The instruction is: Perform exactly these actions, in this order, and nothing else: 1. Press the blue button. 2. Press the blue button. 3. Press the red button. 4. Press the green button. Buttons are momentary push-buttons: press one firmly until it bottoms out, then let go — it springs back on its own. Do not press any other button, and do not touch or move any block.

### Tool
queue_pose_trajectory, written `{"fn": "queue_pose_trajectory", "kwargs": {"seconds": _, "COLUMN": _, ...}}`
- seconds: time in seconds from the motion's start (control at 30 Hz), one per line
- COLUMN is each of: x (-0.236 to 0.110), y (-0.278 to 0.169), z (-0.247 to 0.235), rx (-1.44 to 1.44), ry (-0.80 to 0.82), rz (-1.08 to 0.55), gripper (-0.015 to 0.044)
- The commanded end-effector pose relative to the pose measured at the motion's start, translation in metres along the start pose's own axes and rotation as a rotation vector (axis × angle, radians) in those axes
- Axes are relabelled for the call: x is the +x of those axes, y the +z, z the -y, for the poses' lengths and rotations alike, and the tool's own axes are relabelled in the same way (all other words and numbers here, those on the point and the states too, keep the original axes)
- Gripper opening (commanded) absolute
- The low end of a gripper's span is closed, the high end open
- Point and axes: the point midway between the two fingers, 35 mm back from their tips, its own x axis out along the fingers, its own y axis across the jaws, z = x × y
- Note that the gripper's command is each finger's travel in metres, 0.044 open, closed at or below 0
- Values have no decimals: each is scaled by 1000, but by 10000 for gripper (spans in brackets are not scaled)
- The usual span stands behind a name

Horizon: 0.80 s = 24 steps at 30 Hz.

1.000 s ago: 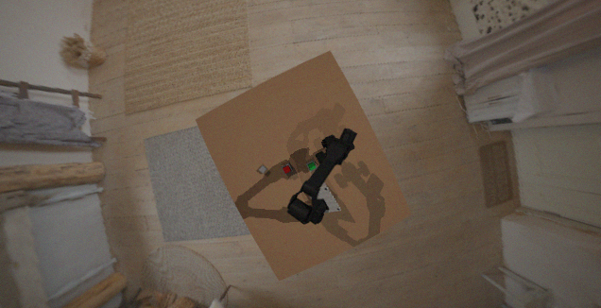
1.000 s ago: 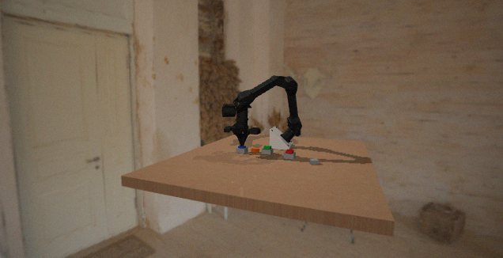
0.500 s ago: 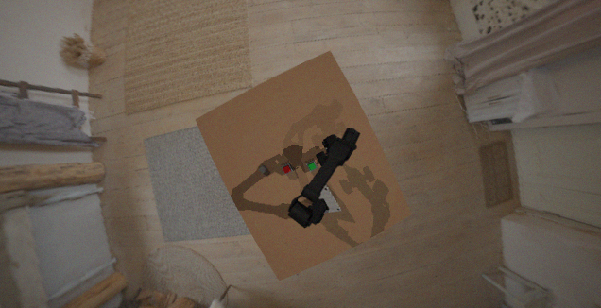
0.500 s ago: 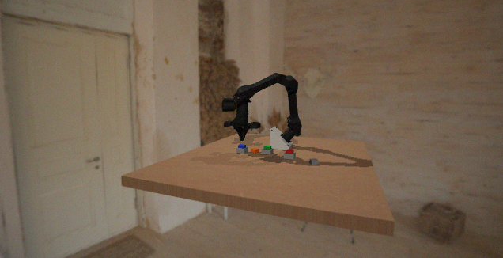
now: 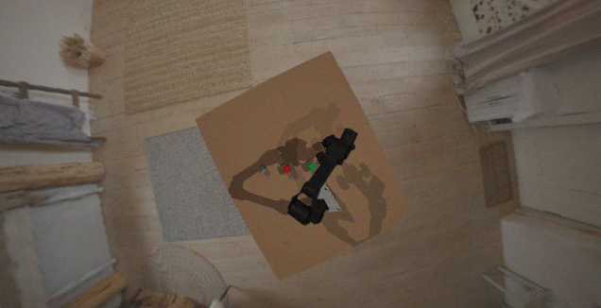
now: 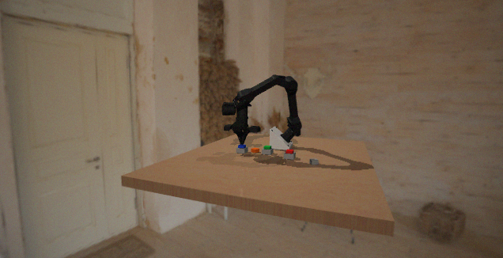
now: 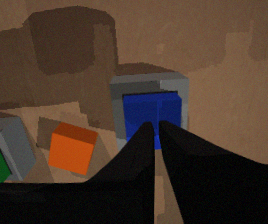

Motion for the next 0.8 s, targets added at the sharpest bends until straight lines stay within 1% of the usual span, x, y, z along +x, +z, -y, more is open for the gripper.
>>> {"fn": "queue_pose_trajectory", "kwargs": {"seconds": 0.0, "x": 8, "y": 0, "z": -1, "rx": 4, "ry": 3, "rz": 2, "gripper": 20}}
{"fn": "queue_pose_trajectory", "kwargs": {"seconds": 0.77, "x": 7, "y": 0, "z": 0, "rx": 0, "ry": 1, "rz": 0, "gripper": 20}}
